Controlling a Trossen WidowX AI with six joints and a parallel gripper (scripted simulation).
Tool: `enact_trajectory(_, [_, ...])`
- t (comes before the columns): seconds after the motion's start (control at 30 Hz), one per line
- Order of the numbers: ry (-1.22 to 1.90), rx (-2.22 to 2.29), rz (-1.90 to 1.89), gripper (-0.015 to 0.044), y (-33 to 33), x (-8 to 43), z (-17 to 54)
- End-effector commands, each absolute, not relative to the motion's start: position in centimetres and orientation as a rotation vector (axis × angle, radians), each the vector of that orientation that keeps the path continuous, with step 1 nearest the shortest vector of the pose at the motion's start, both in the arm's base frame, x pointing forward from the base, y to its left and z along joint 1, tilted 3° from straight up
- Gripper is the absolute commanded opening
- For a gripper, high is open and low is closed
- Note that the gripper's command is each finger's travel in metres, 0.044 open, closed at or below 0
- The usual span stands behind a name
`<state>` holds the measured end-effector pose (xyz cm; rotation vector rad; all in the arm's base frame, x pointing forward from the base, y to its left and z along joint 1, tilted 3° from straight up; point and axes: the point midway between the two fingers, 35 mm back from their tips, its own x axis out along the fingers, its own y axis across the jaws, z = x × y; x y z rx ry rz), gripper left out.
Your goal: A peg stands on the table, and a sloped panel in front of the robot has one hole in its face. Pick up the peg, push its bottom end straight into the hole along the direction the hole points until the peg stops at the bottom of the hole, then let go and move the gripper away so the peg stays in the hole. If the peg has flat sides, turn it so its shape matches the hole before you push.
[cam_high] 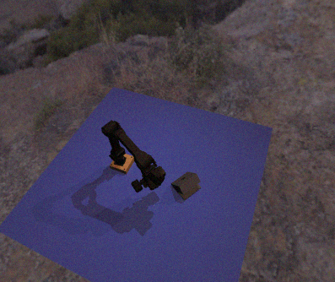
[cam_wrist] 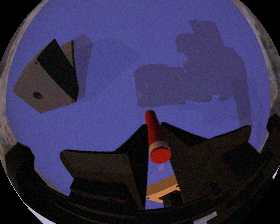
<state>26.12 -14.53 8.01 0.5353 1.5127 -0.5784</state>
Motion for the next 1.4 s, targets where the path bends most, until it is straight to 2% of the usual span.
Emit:
enact_trajectory(0.0, [1.512,0.536,-0.583,0.0,-14.5,26.2,9.4])
enact_trajectory(0.23, [1.514,0.535,-0.584,0.0,-14.4,26.3,11.4])
enact_trajectory(1.37, [1.47,0.256,-0.492,0.0,-12.0,28.5,11.0])
